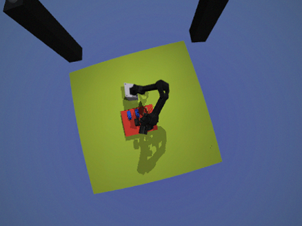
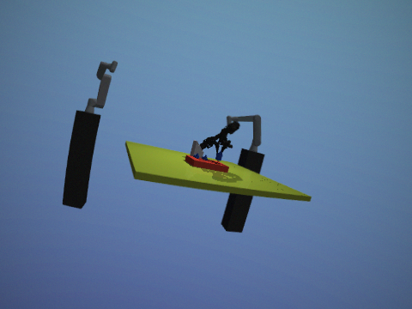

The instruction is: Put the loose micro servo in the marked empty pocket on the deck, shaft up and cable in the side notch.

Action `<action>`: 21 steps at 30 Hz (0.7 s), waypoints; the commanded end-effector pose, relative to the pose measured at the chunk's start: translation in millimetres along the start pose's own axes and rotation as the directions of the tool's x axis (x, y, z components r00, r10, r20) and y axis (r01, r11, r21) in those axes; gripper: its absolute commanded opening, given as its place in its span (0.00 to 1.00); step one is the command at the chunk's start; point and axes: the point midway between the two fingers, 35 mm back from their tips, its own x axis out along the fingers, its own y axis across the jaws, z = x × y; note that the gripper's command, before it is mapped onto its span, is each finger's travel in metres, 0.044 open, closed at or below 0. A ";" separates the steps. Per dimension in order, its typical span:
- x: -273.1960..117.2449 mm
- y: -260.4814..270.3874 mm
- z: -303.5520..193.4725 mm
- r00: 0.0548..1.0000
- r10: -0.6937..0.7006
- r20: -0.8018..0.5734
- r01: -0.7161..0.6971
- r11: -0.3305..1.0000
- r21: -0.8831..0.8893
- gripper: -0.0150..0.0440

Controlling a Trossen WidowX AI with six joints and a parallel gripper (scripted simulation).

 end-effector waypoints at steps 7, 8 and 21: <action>-0.6 -1.7 -6.7 1.000 -0.003 0.002 0.003 0.999 -0.051 0.25; -0.6 -1.9 -10.0 1.000 -0.003 0.002 0.003 0.999 -0.050 0.25; -0.5 -5.4 -69.8 1.000 -0.004 -0.001 0.004 0.999 -0.048 0.25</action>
